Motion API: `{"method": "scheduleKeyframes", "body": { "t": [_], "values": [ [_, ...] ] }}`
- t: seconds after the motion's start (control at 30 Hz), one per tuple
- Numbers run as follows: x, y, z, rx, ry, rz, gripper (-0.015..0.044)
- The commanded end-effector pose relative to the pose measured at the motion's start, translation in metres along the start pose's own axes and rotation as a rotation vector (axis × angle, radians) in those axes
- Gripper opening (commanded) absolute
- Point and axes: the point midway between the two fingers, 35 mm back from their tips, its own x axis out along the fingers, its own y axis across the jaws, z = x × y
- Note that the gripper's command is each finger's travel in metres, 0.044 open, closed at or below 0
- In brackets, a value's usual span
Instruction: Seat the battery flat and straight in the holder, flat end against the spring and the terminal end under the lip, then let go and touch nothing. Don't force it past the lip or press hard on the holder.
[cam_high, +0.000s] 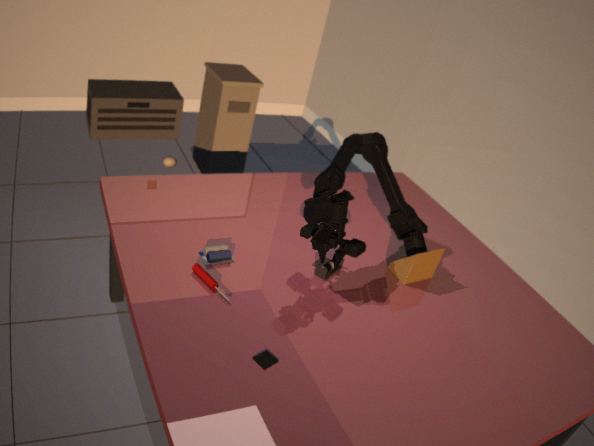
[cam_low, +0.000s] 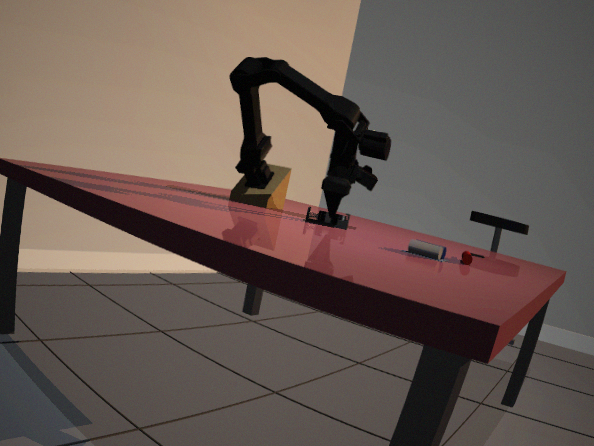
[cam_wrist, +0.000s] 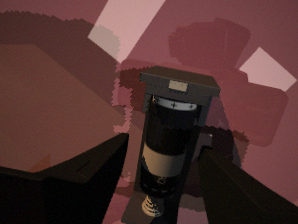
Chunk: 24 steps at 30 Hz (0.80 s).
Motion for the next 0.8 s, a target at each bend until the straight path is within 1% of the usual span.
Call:
{"method": "scheduleKeyframes", "body": {
  "t": [0.0, 0.2, 0.23, 0.33, 0.77],
  "values": [
    [-0.011, 0.002, 0.002, 0.001, -0.002, 0.003, 0.0265],
    [-0.061, 0.011, 0.003, 0.004, -0.003, 0.007, 0.0422],
    [-0.067, 0.012, 0.002, 0.005, -0.002, 0.007, 0.0440],
    [-0.073, 0.012, 0.003, 0.005, -0.002, 0.007, 0.0440],
    [-0.073, 0.012, 0.003, 0.005, -0.002, 0.007, 0.0440]
  ]
}}
